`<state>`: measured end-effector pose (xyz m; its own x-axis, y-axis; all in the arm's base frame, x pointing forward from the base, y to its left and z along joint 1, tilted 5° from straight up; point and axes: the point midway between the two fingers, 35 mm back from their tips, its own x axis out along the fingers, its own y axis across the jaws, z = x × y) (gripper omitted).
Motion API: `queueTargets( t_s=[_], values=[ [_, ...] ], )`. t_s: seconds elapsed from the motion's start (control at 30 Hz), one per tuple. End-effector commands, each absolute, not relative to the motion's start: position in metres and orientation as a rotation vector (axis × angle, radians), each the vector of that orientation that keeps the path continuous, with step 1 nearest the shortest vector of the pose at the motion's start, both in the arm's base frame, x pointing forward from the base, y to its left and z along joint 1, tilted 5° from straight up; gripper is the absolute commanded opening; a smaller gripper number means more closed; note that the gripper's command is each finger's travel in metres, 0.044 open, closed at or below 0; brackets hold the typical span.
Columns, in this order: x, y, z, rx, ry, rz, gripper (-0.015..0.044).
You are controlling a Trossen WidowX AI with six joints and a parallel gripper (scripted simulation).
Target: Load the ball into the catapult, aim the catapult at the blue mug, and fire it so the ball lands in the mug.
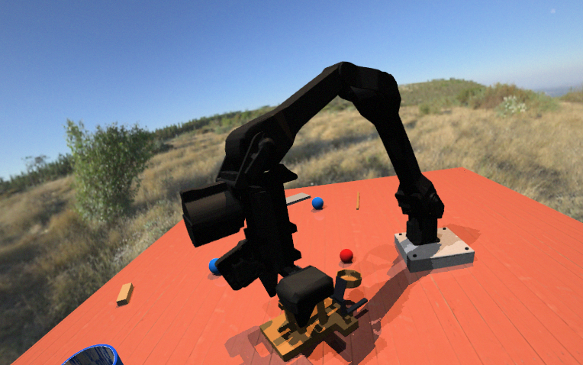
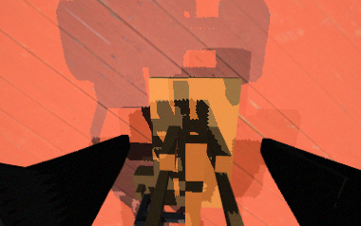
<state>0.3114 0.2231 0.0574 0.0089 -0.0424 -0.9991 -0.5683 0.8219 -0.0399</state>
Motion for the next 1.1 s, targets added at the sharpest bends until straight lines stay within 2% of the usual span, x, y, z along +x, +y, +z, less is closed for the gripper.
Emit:
queueTargets(
  t_s=[0.0, 0.6, 0.97, 1.07],
  values=[
    [0.311, 0.222, 0.047, -0.516, 1.531, 0.436, 0.044],
    [0.31, 0.22, 0.028, -0.516, 1.532, 0.436, 0.044],
    [0.31, 0.221, 0.032, -0.508, 1.528, 0.437, 0.0151],
    [0.31, 0.221, 0.032, -0.508, 1.528, 0.437, 0.0131]
  ],
)
